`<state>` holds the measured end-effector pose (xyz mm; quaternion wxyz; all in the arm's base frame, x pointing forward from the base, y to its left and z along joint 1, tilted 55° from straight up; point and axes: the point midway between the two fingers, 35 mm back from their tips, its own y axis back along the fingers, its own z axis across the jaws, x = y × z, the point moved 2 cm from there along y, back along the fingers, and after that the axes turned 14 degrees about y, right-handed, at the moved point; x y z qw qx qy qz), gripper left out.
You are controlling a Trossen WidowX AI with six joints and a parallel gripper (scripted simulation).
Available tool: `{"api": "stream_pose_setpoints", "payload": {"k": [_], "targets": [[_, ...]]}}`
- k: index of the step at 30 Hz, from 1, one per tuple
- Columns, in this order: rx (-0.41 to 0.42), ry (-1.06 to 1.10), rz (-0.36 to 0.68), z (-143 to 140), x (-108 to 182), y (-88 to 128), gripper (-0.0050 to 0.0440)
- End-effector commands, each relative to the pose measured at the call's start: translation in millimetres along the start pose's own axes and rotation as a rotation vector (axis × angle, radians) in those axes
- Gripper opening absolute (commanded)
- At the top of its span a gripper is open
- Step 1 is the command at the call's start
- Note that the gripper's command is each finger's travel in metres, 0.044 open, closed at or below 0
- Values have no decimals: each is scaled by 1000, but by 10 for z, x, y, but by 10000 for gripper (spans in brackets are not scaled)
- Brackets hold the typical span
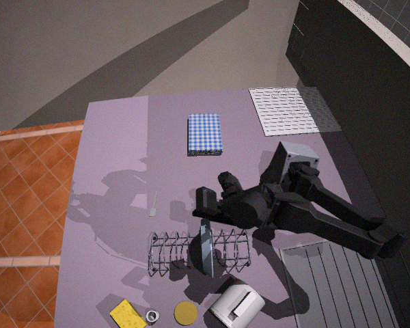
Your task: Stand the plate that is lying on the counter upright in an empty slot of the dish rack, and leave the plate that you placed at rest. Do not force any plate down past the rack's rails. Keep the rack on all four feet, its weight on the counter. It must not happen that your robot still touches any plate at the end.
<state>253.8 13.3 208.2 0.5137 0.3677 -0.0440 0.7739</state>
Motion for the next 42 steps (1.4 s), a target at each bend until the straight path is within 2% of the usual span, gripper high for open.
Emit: {"api": "stream_pose_setpoints", "payload": {"k": [1, 42], "targets": [[10, -3, -2, -36, -67, -21, 283], [20, -2, -4, -131, -543, -74, 283]]}}
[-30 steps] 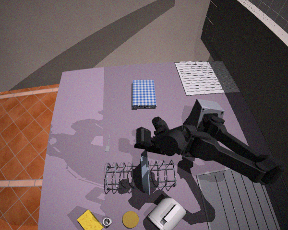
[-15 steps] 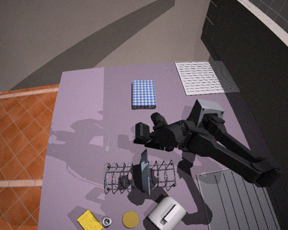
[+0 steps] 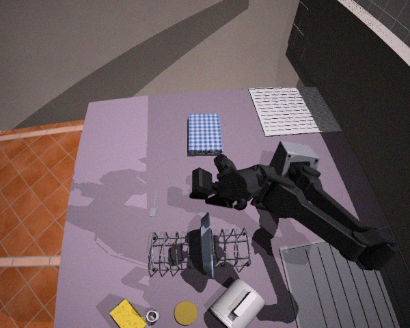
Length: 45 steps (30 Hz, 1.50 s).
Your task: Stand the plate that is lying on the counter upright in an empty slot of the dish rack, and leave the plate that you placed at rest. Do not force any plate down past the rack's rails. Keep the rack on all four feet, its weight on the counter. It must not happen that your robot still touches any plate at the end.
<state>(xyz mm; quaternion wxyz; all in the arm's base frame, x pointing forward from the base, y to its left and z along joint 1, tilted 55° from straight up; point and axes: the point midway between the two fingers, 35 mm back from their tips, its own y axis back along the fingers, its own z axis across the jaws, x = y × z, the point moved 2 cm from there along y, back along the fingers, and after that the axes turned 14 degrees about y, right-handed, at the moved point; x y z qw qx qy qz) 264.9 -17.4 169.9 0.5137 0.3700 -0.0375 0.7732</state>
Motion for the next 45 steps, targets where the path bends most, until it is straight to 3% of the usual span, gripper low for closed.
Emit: {"api": "stream_pose_setpoints", "payload": {"k": [1, 45], "targets": [[8, -5, 1, -52, -64, -8, 283], [-8, -13, 14, -237, -530, 46, 283]]}}
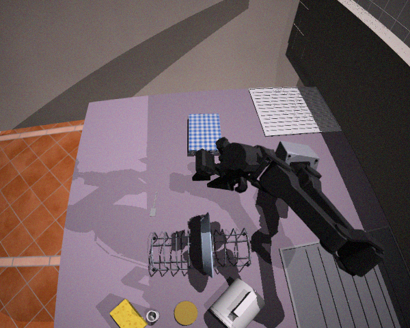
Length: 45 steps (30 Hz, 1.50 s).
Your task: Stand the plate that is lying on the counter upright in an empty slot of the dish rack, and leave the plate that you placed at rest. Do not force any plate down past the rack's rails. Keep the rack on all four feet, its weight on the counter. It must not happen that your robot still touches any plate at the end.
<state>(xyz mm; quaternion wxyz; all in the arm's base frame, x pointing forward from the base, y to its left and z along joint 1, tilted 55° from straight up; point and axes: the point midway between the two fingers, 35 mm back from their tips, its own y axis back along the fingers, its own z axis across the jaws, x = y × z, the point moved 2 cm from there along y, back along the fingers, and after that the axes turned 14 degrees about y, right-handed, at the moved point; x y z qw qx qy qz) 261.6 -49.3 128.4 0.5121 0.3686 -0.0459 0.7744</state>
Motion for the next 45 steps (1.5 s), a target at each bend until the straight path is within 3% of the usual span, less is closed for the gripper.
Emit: {"api": "stream_pose_setpoints", "payload": {"k": [1, 27, 32, 45], "targets": [[4, -8, 4, -65, -50, 7, 283], [-21, -13, 16, -200, -271, 84, 283], [-12, 50, -9, 38, -445, 198, 283], [13, 56, -19, 250, -589, 403, 283]]}}
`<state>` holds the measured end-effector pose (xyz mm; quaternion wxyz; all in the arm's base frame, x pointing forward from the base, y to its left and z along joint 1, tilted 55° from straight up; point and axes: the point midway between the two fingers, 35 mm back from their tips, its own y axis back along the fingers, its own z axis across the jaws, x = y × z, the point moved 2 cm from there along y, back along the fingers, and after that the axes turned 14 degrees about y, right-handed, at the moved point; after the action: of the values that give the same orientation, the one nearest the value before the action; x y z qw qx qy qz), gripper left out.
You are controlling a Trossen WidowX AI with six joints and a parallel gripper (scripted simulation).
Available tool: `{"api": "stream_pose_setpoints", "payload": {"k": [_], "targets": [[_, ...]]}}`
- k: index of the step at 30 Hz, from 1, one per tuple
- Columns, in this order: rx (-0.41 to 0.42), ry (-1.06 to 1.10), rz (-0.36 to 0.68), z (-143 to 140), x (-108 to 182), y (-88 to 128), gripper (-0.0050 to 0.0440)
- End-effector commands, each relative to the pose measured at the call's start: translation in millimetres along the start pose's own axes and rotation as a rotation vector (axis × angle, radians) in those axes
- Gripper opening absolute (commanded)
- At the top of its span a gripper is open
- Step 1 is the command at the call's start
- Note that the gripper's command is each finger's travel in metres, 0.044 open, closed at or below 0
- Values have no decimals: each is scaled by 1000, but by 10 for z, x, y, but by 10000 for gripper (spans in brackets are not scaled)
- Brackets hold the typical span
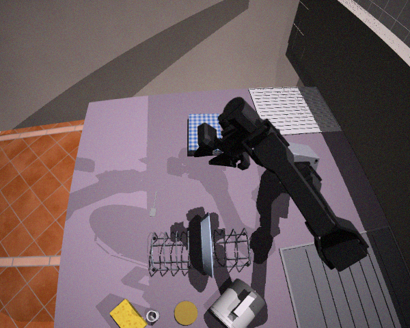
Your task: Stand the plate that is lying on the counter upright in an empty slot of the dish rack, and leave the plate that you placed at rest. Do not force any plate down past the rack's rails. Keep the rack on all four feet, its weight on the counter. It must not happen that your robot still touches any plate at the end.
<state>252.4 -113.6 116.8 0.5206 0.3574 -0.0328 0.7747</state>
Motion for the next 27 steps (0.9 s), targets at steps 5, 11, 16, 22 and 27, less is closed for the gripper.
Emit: {"api": "stream_pose_setpoints", "payload": {"k": [5, 11, 16, 22, 27], "targets": [[15, 20, 5, 178, -91, 161, 283], [13, 18, 9, 291, -120, 298, 283], [19, -19, 21, 321, -98, 372, 283], [-7, 16, 20, 499, -131, 555, 283], [-16, -13, 32, 571, -96, 664, 283]]}}
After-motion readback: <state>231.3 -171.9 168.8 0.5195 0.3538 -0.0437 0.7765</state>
